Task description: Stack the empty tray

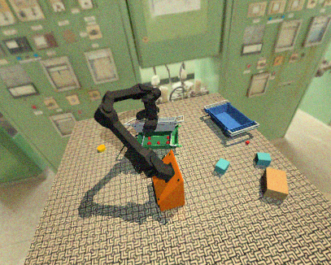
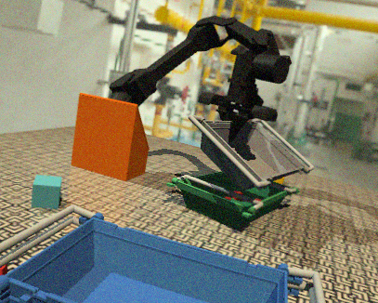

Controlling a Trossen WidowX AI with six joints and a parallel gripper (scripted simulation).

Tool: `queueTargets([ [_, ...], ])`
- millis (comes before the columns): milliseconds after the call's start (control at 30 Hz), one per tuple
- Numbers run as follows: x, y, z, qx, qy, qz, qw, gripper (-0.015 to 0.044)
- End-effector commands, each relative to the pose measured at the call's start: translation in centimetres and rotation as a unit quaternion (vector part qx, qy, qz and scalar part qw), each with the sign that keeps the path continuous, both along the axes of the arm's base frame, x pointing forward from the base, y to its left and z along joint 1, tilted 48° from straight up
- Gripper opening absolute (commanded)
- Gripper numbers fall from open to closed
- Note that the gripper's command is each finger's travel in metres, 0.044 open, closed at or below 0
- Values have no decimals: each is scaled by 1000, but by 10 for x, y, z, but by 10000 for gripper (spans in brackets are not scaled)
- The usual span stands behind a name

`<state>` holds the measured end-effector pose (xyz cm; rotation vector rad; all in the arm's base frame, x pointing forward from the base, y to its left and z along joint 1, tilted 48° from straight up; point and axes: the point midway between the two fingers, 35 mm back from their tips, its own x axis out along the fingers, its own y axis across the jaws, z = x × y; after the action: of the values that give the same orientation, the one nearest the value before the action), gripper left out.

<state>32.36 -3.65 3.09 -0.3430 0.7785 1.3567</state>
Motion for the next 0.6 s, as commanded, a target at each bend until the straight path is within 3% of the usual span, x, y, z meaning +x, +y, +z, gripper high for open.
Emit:
queueTargets([
  [0,4,-2,1,-2,-12,-13,1000,0],
  [567,-2,11,-9,-1,-12,-13,1000,0],
])
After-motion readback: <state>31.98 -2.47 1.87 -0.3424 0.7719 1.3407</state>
